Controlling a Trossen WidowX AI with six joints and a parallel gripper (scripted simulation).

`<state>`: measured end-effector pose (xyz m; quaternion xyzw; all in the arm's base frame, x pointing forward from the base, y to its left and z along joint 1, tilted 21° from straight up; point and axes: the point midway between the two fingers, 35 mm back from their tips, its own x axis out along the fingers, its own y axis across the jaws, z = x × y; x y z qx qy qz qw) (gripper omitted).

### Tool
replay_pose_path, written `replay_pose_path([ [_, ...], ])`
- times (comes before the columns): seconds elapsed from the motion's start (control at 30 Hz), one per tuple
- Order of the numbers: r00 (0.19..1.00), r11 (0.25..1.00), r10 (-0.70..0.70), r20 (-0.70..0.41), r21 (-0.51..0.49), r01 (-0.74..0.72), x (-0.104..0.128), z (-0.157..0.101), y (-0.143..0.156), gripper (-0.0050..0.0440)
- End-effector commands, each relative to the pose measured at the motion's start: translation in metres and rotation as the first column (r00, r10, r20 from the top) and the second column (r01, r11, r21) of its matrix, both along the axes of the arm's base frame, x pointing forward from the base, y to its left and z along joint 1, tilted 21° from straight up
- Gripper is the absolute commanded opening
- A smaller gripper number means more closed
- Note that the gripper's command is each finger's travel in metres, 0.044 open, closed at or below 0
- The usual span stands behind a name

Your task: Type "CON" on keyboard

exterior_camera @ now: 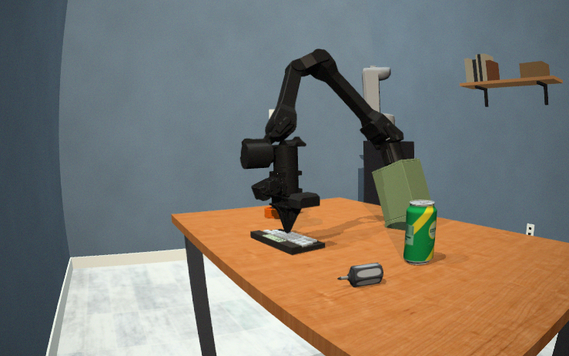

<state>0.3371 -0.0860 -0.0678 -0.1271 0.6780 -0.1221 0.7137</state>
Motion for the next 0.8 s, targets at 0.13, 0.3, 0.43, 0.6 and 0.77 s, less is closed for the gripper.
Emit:
replay_pose_path([
  [0.13, 1.000, 1.000, 0.002, 0.008, -0.001, -0.002, 0.0023, -0.0066, -0.0039, -0.0050],
  [0.3, 1.000, 1.000, 0.002, 0.022, -0.002, -0.002, 0.0049, -0.0024, -0.0035, -0.0050],
  [0.43, 1.000, 1.000, 0.001, 0.023, -0.003, -0.001, 0.0055, -0.0017, -0.0034, -0.0050],
  [0.6, 1.000, 1.000, 0.001, 0.023, -0.003, -0.001, 0.0055, -0.0017, -0.0034, -0.0050],
  [0.77, 1.000, 1.000, 0.001, 0.023, -0.003, -0.001, 0.0055, -0.0023, -0.0037, -0.0050],
])
